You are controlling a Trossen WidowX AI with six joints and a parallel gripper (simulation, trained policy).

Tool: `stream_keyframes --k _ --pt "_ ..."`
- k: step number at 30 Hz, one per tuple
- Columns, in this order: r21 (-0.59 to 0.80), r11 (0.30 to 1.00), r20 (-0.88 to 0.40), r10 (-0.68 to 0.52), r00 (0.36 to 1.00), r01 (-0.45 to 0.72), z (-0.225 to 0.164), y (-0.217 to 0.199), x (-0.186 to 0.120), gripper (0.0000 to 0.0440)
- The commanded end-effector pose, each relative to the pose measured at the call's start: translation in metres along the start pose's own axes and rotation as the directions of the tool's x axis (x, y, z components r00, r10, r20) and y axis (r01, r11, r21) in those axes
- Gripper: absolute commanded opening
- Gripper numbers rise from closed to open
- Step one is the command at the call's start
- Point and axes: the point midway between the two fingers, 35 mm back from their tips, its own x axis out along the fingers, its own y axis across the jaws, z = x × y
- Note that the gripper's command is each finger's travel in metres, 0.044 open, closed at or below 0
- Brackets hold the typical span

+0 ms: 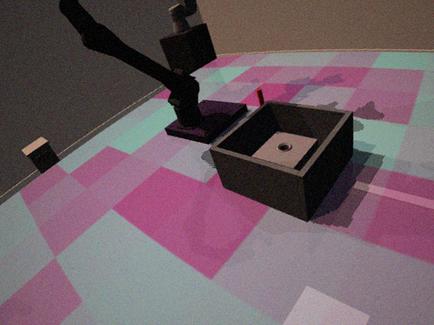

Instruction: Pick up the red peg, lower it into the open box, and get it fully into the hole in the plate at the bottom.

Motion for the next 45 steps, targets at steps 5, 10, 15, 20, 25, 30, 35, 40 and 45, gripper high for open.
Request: stream_keyframes --k 5,10,15,20,25,30,35,40,45 --pt "0.229 0.973 -0.117 0.064 0.991 -0.036 -0.019 0.016 0.014 0.0440" --pt "0.379 0.925 -0.185 0.110 0.977 -0.032 -0.031 0.027 0.023 0.0440" --pt "0.517 0.856 -0.249 0.158 0.955 -0.007 -0.044 0.038 0.032 0.0440" --pt "0.637 0.770 -0.308 0.212 0.927 0.036 -0.057 0.050 0.040 0.0440" --pt "0.737 0.669 -0.361 0.269 0.893 0.096 -0.070 0.063 0.046 0.0440" --pt "0.812 0.559 -0.406 0.330 0.852 0.170 -0.083 0.076 0.053 0.0440" --pt "0.859 0.442 -0.443 0.393 0.806 0.257 -0.095 0.091 0.059 0.0440" --pt "0.878 0.325 -0.471 0.457 0.754 0.351 -0.108 0.106 0.064 0.0440" --pt "0.867 0.210 -0.490 0.523 0.698 0.451 -0.119 0.122 0.069 0.0440"
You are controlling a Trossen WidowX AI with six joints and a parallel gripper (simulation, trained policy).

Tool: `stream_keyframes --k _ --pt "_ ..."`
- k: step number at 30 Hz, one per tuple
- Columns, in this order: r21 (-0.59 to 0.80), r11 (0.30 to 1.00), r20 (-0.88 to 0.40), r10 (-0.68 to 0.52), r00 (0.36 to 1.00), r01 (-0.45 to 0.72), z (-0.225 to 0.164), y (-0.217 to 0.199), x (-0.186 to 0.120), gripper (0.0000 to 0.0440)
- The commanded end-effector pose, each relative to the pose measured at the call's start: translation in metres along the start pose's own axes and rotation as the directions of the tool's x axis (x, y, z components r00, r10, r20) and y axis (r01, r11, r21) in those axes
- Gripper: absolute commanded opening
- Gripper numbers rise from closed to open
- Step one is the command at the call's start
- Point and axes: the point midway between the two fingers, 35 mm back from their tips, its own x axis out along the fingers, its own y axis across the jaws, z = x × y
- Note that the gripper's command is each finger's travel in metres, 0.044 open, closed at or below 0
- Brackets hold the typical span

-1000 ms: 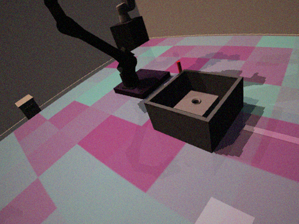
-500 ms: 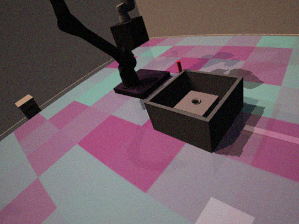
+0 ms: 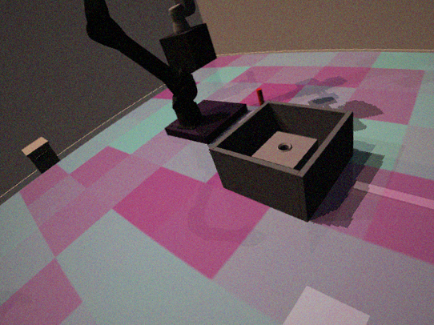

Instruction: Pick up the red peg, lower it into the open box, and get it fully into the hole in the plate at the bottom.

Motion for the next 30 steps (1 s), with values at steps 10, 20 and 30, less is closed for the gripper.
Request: stream_keyframes --k 10,20,30 --pt "0.353 0.928 -0.224 -0.036 0.974 0.116 -0.029 -0.009 0.042 0.0440" --pt "0.563 0.778 -0.404 -0.034 0.914 0.278 -0.055 -0.012 0.078 0.0440" --pt "0.672 0.562 -0.566 -0.029 0.824 0.482 -0.082 -0.012 0.124 0.0440"
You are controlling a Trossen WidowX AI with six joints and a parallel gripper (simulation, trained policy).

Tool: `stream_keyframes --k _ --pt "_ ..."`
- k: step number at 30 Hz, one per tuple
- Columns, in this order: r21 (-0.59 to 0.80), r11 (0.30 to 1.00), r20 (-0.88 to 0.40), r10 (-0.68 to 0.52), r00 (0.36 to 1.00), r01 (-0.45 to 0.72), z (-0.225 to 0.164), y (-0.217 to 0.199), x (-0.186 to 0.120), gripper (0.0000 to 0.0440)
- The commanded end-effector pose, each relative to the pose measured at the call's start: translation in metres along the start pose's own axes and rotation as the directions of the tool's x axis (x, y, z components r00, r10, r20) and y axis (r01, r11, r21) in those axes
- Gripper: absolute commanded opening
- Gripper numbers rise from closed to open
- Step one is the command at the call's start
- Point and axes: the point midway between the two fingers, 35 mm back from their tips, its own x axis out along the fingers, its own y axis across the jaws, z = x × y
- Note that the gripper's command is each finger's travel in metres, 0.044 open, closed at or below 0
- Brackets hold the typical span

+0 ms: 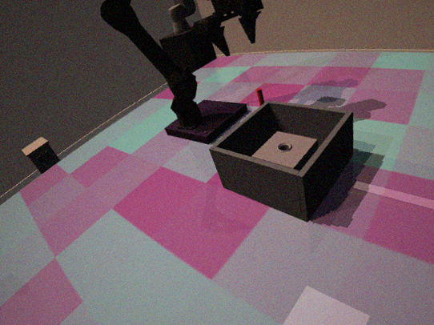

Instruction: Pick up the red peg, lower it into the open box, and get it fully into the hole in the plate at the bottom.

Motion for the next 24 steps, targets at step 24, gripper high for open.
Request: stream_keyframes --k 24 --pt "0.362 0.917 -0.053 -0.156 0.986 0.164 0.002 0.017 0.140 0.0440"
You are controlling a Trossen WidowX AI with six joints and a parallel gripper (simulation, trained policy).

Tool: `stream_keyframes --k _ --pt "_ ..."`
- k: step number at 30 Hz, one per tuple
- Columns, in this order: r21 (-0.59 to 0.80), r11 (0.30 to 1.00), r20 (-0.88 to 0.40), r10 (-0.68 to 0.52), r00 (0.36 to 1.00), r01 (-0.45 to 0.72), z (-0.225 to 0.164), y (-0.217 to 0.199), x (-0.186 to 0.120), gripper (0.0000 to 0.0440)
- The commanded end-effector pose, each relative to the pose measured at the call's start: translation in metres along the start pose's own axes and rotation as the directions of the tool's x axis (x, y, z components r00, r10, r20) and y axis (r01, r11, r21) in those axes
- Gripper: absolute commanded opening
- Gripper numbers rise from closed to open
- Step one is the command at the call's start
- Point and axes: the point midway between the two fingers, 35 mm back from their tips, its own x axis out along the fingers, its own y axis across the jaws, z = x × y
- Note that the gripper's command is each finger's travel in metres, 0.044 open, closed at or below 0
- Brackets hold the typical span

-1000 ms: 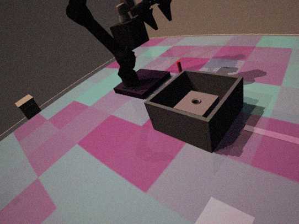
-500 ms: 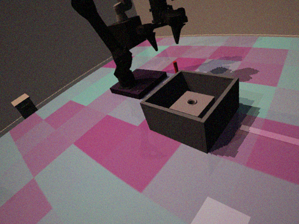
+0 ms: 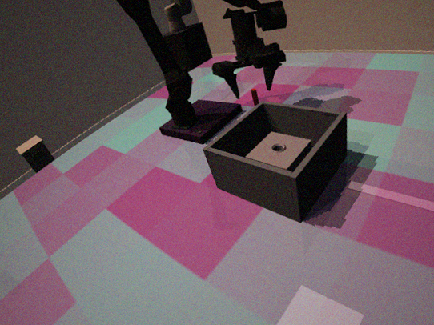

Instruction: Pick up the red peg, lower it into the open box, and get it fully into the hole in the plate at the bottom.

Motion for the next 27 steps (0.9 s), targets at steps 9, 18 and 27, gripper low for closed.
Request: stream_keyframes --k 9,18,27 --pt "0.035 0.999 0.029 -0.016 0.999 0.015 0.000 0.004 0.042 0.0361" --pt "0.062 0.996 0.009 -0.062 0.998 0.062 0.000 0.001 0.057 0.0124" --pt "0.066 0.993 0.059 -0.103 0.993 0.099 0.015 -0.006 0.044 0.0000"
